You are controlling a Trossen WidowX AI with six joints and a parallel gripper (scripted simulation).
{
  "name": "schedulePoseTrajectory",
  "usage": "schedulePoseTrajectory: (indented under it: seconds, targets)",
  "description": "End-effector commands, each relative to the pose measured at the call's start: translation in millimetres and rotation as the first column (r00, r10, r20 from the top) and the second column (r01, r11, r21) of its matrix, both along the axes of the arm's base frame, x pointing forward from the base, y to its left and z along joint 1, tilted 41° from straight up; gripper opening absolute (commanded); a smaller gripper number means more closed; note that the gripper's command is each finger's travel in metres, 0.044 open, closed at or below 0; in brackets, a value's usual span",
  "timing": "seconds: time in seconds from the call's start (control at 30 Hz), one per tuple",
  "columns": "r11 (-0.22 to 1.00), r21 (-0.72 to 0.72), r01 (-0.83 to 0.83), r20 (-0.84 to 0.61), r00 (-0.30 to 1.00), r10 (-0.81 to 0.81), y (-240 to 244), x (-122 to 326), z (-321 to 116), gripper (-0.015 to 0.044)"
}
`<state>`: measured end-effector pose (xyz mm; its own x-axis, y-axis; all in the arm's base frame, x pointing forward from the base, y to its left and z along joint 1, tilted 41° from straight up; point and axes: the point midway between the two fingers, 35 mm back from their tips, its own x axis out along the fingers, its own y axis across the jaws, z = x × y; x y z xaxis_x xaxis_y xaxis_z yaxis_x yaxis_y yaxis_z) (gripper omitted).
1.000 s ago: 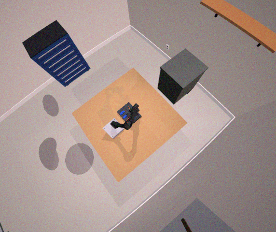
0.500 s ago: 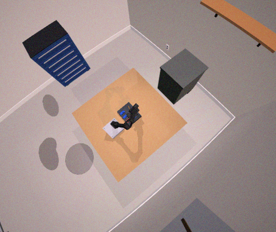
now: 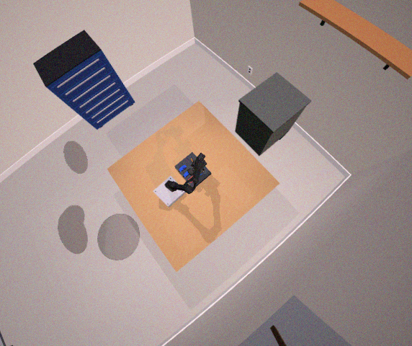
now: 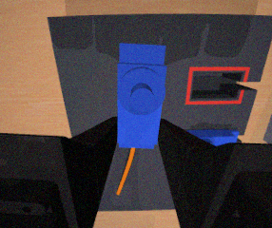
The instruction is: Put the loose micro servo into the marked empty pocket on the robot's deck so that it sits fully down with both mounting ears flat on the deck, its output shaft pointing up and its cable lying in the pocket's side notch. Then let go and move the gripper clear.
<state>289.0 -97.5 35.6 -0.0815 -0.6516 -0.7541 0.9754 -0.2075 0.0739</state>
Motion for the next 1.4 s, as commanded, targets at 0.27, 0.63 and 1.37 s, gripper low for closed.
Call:
schedulePoseTrajectory:
  seconds: [0.27, 0.63, 1.37]
  targets:
    - [1.000, 0.001, 0.003, 0.012, 1.000, -0.003, 1.1, -2.5, 6.5, 0.0000]
    - [0.994, 0.017, -0.110, -0.085, 0.990, 0.111, -4.7, -3.6, 11.6, 0.0000]
    - [0.780, 0.247, -0.575, -0.482, 0.625, 0.614, -4.7, -3.6, 11.7, 0.0000]
